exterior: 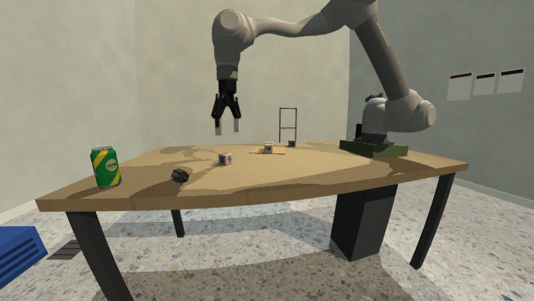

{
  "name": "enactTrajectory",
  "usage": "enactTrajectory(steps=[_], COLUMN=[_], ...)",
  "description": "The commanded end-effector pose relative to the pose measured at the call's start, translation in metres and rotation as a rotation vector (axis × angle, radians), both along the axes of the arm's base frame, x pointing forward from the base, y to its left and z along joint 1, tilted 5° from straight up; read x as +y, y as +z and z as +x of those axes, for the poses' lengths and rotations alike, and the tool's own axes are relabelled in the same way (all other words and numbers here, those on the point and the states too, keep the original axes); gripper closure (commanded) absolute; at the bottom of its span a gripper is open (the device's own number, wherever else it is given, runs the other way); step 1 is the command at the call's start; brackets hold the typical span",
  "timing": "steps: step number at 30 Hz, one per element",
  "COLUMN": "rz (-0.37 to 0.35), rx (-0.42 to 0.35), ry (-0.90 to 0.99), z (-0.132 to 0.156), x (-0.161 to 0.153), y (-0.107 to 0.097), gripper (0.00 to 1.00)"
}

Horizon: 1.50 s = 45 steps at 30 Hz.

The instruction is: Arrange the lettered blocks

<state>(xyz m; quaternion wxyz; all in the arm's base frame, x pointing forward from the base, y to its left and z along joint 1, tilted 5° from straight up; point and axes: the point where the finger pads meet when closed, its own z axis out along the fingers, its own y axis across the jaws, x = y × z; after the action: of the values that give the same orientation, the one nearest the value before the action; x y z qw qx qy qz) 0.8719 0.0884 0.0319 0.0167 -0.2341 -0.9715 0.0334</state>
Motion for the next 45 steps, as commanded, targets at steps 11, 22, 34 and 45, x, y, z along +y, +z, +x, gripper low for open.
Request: enactTrajectory(steps=[11,22,34,45], rz=[-0.015,-0.015,-0.015,-0.015], rx=[-0.01,-0.01,-0.01,-0.01], ry=[-0.182,-0.182,-0.182,-0.182], z=[0.0155,0.0155,0.0155,0.0155], x=[0.0283,0.0283,0.0283,0.0283], y=[-0.0021,-0.0021,-0.0021,-0.0023], gripper=[0.45,0.45,0.45,0.45])
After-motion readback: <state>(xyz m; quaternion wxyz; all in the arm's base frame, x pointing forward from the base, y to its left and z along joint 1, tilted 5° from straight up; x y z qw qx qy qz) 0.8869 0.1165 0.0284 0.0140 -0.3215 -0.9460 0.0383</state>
